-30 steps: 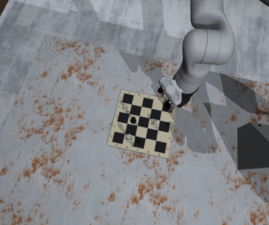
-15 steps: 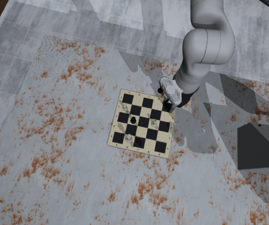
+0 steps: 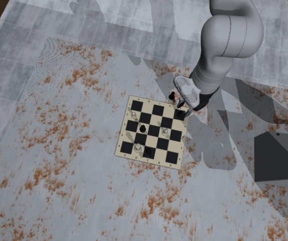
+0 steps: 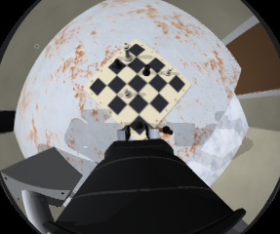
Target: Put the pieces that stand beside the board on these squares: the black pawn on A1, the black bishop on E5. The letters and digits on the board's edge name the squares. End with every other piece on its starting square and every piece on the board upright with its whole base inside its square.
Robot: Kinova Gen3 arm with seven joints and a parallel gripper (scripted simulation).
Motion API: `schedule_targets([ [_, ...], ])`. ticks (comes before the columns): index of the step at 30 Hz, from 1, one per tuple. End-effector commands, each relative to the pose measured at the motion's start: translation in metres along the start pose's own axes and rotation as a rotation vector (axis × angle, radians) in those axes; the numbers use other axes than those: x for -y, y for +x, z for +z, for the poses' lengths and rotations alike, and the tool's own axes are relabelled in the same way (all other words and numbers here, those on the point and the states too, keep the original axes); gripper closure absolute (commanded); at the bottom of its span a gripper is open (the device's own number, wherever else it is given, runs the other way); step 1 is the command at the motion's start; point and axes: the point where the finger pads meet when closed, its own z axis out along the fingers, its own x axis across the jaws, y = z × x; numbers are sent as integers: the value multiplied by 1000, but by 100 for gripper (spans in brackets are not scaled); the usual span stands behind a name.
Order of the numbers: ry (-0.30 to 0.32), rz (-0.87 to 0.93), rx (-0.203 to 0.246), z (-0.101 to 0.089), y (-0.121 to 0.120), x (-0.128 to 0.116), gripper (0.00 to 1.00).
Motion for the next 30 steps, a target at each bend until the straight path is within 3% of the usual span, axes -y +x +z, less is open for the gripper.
schedule_targets([
  [1,10,2,-11,-15,4,3,32],
  [8,10,2,-11,-45,3,3,32],
  [16,10,2,-11,-50,3,3,32],
  [17,10,2,-11,-50,3,3,0],
  [30,10,2,-11,-50,3,3,0],
])
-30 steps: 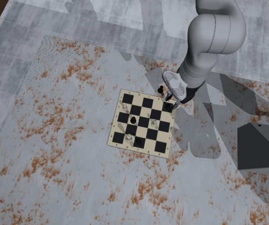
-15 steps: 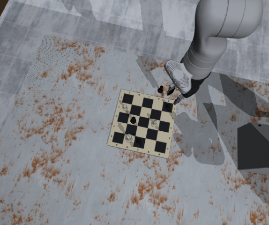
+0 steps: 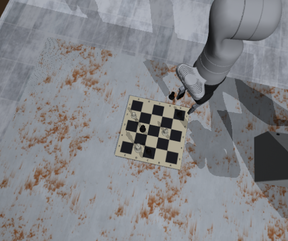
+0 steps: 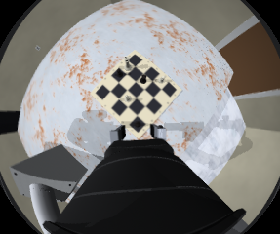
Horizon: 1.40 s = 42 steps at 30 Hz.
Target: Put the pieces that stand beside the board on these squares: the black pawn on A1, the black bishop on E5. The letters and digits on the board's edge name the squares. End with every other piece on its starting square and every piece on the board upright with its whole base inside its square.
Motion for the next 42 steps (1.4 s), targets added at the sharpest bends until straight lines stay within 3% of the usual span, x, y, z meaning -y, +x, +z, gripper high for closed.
schedule_targets([
  [1,1,0,-1,-1,0,0,0],
  [8,2,28,0,-1,5,0,0],
  [12,2,286,1,-1,56,-13,0],
  [14,2,357,-1,-1,71,-18,0],
  [15,2,361,-1,-1,72,-18,0],
  [16,2,361,-1,-1,72,-18,27],
  [42,2,361,-1,-1,72,-18,27],
])
